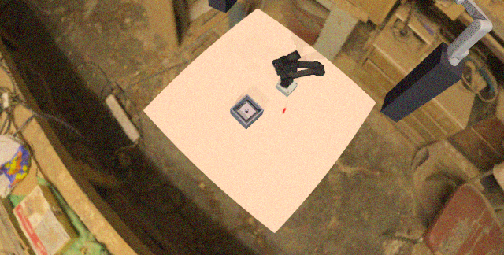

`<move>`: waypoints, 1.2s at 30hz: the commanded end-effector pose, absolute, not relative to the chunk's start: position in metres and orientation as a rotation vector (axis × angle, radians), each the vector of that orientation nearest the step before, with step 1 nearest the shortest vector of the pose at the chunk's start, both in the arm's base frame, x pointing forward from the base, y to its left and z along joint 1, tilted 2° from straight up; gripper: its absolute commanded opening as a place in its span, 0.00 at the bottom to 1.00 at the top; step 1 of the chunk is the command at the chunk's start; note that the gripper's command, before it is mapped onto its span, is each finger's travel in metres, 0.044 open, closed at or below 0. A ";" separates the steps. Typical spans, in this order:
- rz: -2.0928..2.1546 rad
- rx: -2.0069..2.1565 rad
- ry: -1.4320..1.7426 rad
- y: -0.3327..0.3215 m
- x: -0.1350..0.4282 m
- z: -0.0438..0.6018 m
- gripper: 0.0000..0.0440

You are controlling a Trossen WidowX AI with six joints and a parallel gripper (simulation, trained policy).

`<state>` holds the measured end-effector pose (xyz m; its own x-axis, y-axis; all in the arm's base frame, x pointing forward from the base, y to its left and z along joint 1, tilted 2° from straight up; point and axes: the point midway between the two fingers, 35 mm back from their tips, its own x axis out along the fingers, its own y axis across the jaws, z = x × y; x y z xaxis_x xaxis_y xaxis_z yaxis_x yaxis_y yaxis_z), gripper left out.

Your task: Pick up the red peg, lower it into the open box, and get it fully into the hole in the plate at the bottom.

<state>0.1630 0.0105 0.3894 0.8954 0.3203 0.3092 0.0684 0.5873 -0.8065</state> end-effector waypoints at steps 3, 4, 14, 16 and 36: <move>0.152 -0.768 -0.451 0.002 0.172 0.397 1.00; 0.153 -0.734 -0.448 0.000 0.175 0.398 1.00; 0.163 -0.397 -0.369 -0.014 0.201 0.395 1.00; 0.166 -0.333 -0.345 -0.016 0.207 0.392 1.00; 0.163 0.230 0.040 -0.010 0.263 0.333 1.00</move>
<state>0.2584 -0.0119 0.3390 0.9859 0.1666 0.0185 -0.1671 0.9691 0.1814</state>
